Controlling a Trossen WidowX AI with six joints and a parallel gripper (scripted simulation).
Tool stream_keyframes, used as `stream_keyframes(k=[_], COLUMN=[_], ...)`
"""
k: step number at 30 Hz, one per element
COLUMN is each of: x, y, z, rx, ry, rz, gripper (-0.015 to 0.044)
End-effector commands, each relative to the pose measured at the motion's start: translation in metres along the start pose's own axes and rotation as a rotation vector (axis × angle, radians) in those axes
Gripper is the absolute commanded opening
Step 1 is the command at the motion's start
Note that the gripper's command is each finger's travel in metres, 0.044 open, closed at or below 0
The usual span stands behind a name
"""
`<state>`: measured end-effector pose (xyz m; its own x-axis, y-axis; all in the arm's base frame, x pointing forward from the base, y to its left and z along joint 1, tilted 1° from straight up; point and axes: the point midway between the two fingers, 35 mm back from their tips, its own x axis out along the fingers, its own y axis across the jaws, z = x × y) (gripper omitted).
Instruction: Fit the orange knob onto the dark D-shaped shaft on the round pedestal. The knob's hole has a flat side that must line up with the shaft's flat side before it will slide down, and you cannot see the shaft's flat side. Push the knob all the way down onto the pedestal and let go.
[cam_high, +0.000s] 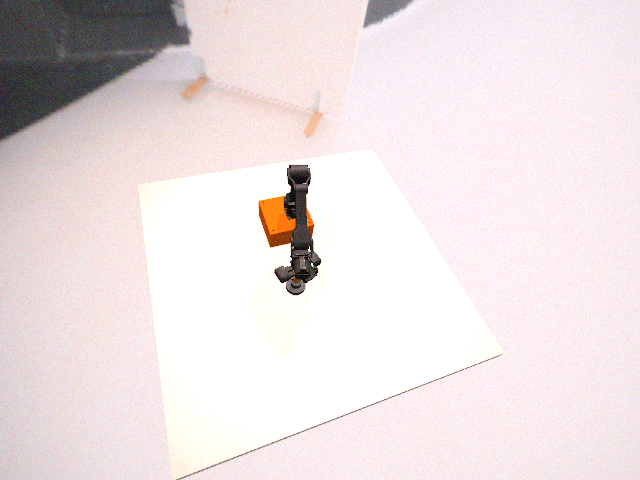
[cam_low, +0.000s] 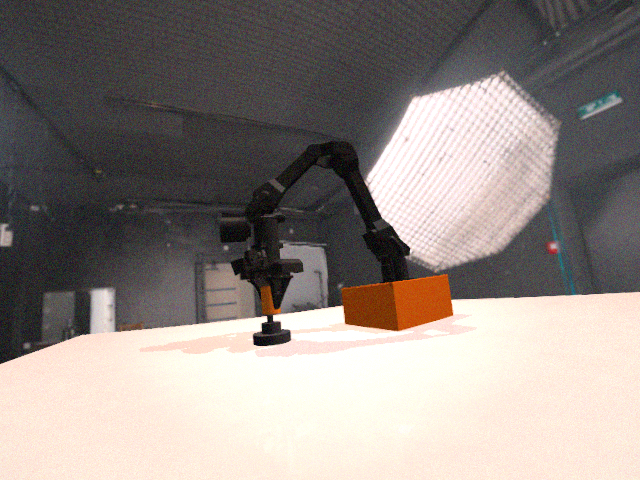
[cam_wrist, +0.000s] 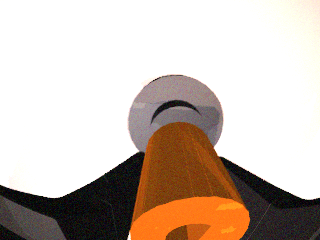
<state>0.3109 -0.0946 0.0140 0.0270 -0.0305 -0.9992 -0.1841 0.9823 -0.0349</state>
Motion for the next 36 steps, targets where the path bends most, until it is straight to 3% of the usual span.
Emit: stream_keyframes(k=[1, 26, 36], x=[-0.0001, -0.0025, -0.0012], y=[-0.001, -0.0022, -0.0003], z=[0.0019, 0.0044, 0.0006], rx=[-0.007, -0.007, -0.216], ry=[-0.005, -0.005, -0.004], rz=[-0.001, -0.001, -0.002], gripper=[0.0, 0.0, 0.0])
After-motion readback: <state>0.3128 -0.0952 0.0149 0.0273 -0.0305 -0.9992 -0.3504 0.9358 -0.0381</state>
